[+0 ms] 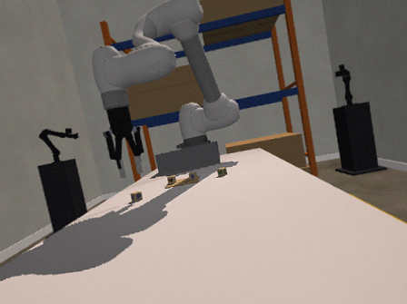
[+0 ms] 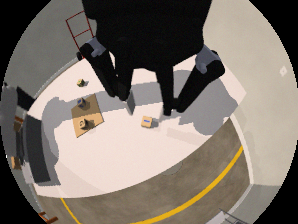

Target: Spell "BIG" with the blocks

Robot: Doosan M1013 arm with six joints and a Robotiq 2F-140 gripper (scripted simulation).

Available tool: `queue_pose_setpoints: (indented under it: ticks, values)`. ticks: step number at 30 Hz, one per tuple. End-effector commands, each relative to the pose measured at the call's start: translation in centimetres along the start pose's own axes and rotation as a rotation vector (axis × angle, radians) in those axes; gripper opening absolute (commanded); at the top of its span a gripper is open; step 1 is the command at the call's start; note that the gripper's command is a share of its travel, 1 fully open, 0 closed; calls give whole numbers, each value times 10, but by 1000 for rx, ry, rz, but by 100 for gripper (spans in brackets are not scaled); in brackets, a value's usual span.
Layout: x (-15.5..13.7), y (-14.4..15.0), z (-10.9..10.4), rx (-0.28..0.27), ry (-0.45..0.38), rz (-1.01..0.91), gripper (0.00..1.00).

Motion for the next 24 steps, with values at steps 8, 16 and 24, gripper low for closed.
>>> queue_pose_setpoints:
  ticks: [8, 16, 24]
  values:
    - [0, 0, 0, 0, 0, 0, 40]
    - [0, 0, 3, 0, 0, 0, 40]
    - [0, 0, 9, 0, 0, 0, 40]
Point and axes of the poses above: the point where the finger pads meet when closed, its own z axis out along the fingers, its own y axis across the jaws, x = y × z, the point moved 1 cm from there along -z, back along the fingers, and after that the axes turned 11 degrees about -z, right-handed, at the moved point
